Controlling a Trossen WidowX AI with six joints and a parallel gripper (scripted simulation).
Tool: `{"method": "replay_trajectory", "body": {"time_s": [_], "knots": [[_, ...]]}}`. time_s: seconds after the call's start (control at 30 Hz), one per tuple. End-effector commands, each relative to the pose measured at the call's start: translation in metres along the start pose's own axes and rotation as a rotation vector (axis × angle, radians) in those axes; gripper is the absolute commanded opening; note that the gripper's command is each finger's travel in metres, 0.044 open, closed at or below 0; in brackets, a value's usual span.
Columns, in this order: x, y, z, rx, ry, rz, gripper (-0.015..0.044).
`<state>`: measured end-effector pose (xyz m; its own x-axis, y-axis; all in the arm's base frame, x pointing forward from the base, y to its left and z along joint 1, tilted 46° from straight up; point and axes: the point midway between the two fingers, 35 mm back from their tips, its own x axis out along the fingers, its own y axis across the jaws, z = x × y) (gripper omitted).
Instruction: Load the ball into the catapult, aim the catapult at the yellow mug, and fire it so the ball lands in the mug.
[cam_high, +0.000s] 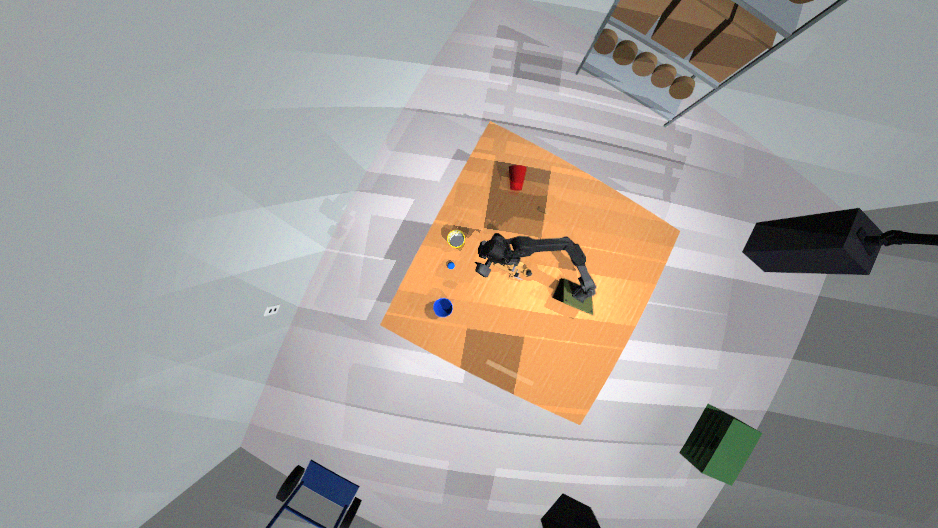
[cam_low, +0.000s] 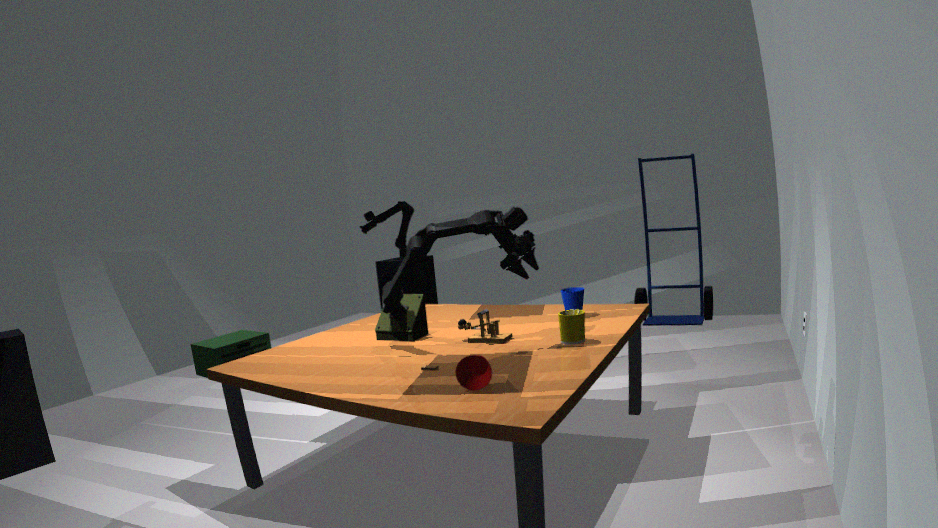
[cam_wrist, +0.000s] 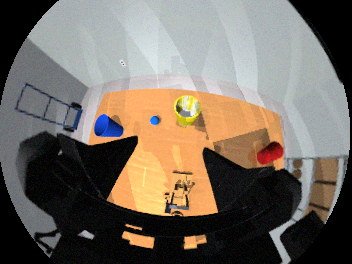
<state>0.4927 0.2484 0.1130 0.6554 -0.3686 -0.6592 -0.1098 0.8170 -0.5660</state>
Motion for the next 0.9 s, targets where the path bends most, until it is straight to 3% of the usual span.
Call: {"method": "replay_trajectory", "body": {"time_s": [0.0, 0.17, 0.77, 0.87], "knots": [[-0.001, -0.007, 0.035, 0.018, -0.104, -0.033, 0.044], [-0.004, -0.004, 0.066, 0.041, -0.211, -0.075, 0.044], [-0.004, -0.004, 0.066, 0.041, -0.211, -0.075, 0.044], [-0.004, -0.004, 0.066, 0.041, -0.211, -0.075, 0.0361]]}}
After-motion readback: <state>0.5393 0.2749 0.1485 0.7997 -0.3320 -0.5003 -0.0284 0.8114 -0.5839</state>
